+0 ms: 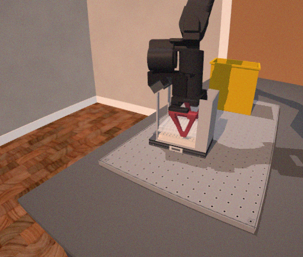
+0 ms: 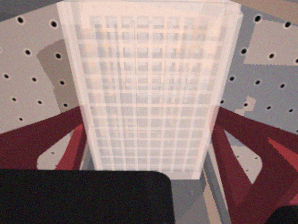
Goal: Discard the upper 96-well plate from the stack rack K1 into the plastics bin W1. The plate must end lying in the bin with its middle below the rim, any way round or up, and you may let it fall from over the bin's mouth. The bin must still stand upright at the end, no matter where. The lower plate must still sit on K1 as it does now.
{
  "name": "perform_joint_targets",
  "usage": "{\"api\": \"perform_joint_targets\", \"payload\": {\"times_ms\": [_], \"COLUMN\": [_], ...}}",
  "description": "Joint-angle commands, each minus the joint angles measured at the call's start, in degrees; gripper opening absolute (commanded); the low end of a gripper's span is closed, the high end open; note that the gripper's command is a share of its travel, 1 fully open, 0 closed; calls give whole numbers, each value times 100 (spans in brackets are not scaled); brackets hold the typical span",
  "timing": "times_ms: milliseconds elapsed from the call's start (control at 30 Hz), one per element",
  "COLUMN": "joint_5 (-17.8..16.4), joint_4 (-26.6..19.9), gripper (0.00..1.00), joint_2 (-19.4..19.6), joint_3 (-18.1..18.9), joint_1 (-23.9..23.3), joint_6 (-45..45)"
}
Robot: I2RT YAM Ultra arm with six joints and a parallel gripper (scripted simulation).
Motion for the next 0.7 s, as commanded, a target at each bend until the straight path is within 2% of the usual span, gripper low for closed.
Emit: {"api": "perform_joint_targets", "payload": {"times_ms": [0, 667], "joint_5": [91, 159], "joint_4": [4, -486], "gripper": [0, 0], "joint_2": [-320, -818], "joint_3": [-164, -288], "joint_1": [123, 265], "joint_6": [70, 204]}}
